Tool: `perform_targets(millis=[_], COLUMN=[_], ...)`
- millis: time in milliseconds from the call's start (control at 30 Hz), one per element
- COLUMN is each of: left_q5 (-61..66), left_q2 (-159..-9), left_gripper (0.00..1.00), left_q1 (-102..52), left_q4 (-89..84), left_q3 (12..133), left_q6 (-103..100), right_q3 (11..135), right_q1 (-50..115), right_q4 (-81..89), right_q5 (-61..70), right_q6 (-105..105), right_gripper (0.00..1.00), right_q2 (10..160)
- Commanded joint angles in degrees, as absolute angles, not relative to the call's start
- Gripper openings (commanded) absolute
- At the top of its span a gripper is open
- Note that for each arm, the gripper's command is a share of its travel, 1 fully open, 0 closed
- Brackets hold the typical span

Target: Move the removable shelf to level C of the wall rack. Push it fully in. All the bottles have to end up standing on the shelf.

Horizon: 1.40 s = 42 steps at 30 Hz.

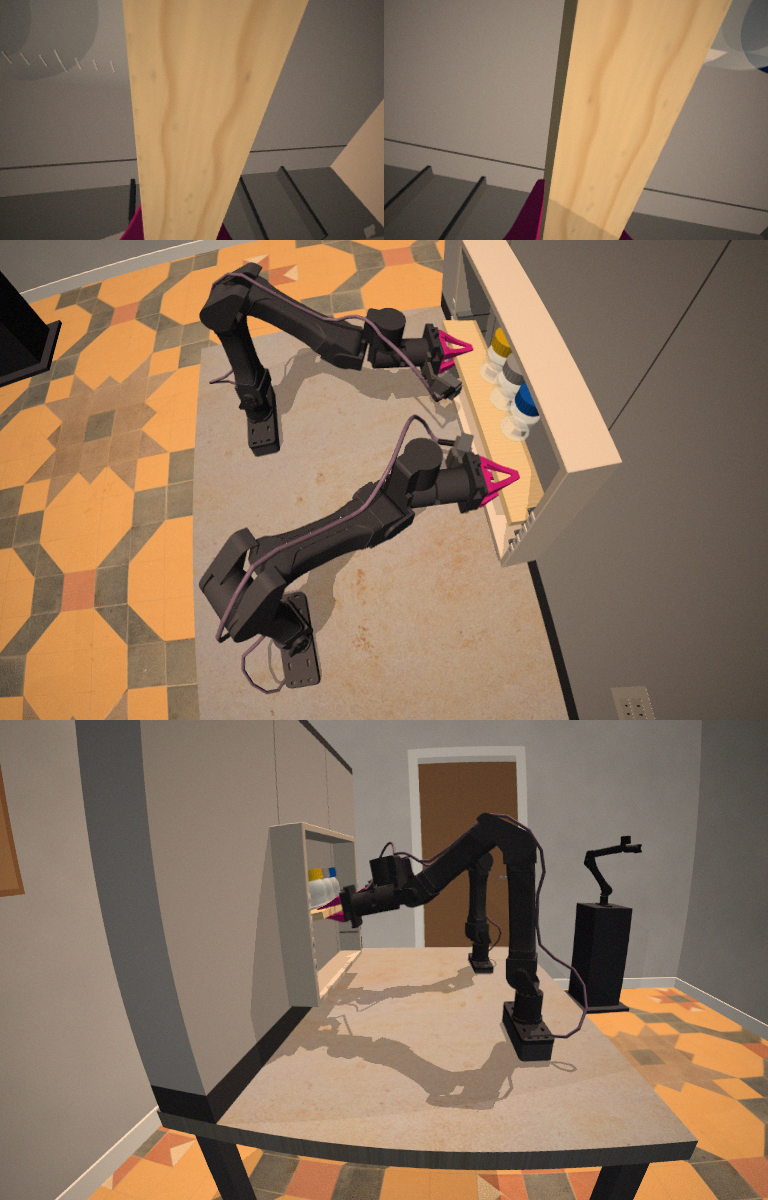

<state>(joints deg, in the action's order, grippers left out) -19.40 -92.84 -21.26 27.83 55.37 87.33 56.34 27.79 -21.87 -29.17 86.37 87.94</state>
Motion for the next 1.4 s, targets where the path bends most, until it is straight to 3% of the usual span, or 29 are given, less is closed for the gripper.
perform_targets(millis=[0, 600, 1367], left_q5=[-19.32, -18.30, -17.99], left_q2=[-92.07, -95.82, -103.14], left_gripper=[0.00, 0.00, 0.00], left_q1=[-20.46, -19.46, -19.31], left_q4=[33.13, 32.64, 47.05], left_q3=[58.74, 63.02, 56.03], left_q6=[89.97, 89.99, 89.98], right_q3=[60.18, 63.88, 55.65], right_q1=[26.87, 25.34, 25.14], right_q4=[-27.29, -27.22, -41.52], right_q5=[-29.18, -27.63, -27.24], right_q6=[89.87, 89.91, 89.96], right_gripper=[0.00, 0.00, 0.00], right_q2=[87.73, 91.32, 97.25])
